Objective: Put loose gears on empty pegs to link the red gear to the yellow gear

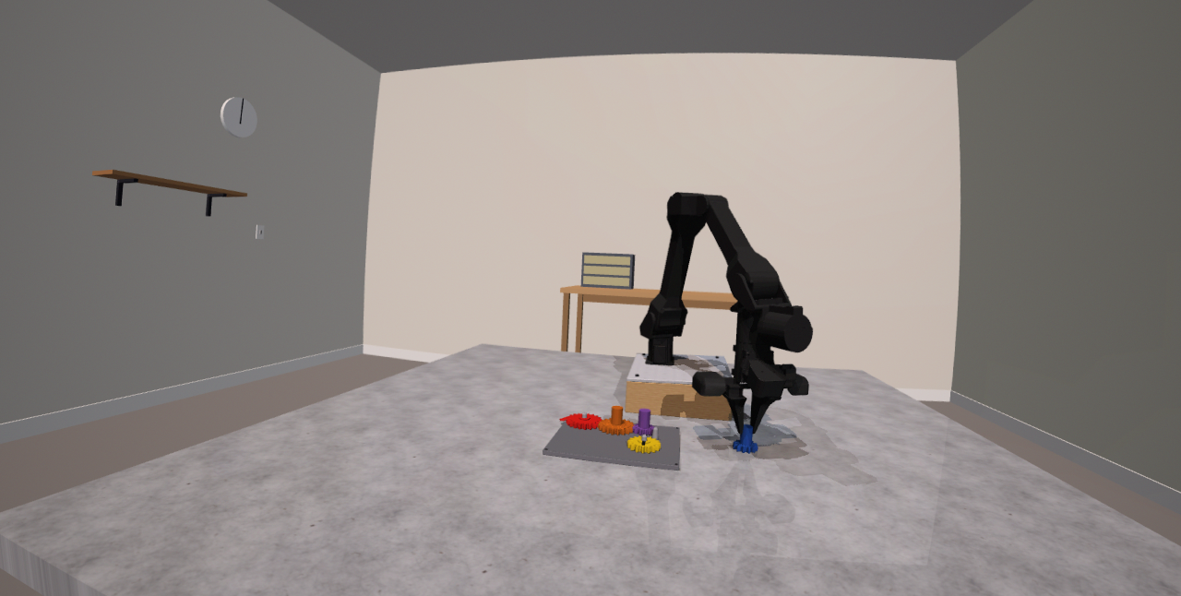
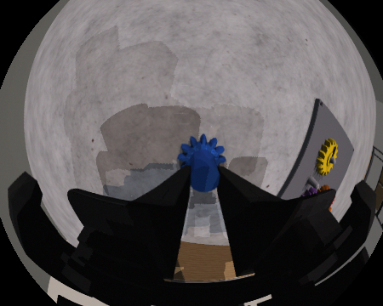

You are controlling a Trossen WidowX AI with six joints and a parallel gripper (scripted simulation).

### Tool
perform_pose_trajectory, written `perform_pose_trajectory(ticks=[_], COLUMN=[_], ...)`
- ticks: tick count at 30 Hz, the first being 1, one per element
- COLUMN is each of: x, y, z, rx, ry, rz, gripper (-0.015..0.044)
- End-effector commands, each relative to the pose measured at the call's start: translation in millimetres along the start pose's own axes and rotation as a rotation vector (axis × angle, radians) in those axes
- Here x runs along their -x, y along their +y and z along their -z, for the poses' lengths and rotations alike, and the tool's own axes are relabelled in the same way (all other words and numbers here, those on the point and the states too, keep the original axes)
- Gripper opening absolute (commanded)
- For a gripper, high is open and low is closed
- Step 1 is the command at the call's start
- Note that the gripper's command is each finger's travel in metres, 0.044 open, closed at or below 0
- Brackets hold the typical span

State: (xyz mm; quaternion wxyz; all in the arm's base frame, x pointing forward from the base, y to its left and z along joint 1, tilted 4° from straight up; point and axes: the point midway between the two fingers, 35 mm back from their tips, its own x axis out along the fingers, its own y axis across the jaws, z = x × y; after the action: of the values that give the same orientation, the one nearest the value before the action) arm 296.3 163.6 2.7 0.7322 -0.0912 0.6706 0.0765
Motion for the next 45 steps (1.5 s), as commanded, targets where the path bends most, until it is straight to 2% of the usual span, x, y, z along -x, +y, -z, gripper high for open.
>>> perform_pose_trajectory(ticks=[1, 45], x=[0.3, 122.6], y=[-0.6, -0.2], z=[-0.7, -8.9], rx=[0.004, 0.004], ry=[-0.003, -0.004], rz=[0.004, 0.003], gripper=[0.0000, 0.0000])
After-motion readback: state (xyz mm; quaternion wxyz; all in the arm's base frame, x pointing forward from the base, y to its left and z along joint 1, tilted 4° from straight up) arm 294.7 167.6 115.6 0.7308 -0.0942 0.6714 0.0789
